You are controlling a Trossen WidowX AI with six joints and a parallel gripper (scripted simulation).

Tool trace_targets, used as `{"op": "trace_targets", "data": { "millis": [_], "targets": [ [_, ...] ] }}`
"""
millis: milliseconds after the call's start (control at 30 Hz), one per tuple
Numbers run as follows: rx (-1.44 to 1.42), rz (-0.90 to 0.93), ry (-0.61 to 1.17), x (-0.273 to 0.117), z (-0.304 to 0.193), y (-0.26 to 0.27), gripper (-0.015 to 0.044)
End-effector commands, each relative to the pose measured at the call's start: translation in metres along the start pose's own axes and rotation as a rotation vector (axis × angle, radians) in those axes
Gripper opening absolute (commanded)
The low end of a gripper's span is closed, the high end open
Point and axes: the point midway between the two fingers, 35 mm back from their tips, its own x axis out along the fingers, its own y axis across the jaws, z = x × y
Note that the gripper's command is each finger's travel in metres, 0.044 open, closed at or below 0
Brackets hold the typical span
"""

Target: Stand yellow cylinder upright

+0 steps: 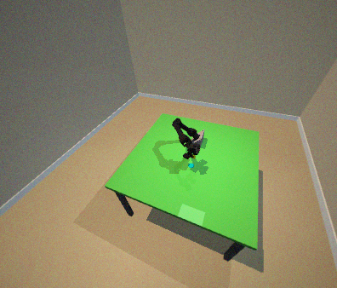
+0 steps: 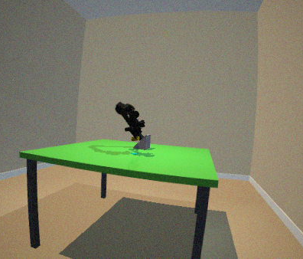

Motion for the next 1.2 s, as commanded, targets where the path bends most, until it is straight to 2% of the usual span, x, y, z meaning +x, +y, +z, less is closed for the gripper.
{"op": "trace_targets", "data": {
  "millis": [0,1167],
  "targets": [
    [0.0,0.026,-0.026,0.004,-0.002,0.001,0.0105],
    [0.0,0.139,-0.26,0.015,-0.002,0.004,0.0105]
  ]
}}
